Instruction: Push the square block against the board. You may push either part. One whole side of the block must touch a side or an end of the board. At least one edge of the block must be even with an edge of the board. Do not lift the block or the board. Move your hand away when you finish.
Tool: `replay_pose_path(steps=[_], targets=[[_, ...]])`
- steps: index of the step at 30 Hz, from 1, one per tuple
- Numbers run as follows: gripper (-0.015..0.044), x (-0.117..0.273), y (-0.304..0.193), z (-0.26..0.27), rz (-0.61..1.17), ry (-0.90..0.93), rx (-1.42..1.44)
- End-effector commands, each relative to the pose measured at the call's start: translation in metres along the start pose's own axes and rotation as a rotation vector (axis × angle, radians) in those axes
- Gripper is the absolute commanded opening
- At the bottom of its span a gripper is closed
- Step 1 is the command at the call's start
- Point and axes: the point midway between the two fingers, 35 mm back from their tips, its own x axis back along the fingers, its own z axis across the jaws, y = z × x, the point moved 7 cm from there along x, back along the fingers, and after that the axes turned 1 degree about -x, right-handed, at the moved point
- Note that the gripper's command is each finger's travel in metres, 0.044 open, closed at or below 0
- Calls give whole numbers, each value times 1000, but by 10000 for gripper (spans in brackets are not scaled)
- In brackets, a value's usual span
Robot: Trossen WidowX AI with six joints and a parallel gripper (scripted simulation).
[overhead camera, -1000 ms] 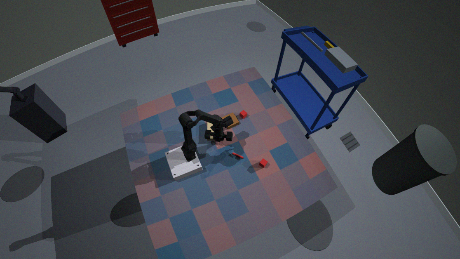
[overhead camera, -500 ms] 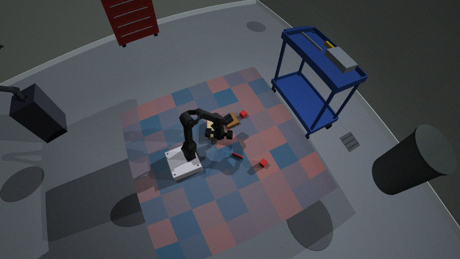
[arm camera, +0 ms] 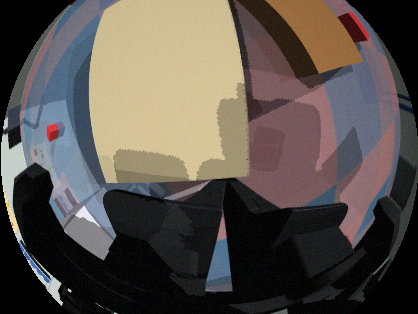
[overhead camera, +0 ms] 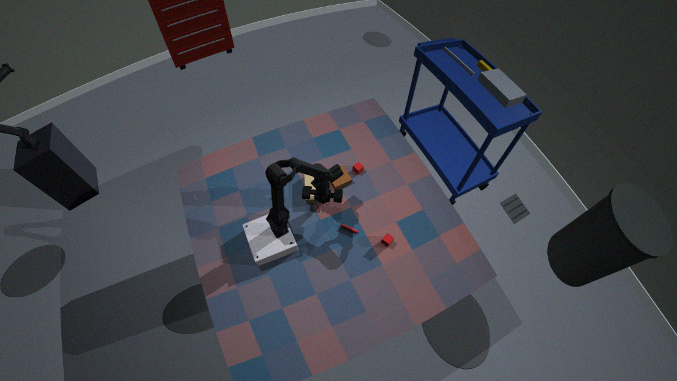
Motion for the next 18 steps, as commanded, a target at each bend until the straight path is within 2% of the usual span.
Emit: replay_pose_path(steps=[1,18], targets=[[0,-3,6,2,-2,11,5],[0,-3,13,2,-2,11,5]])
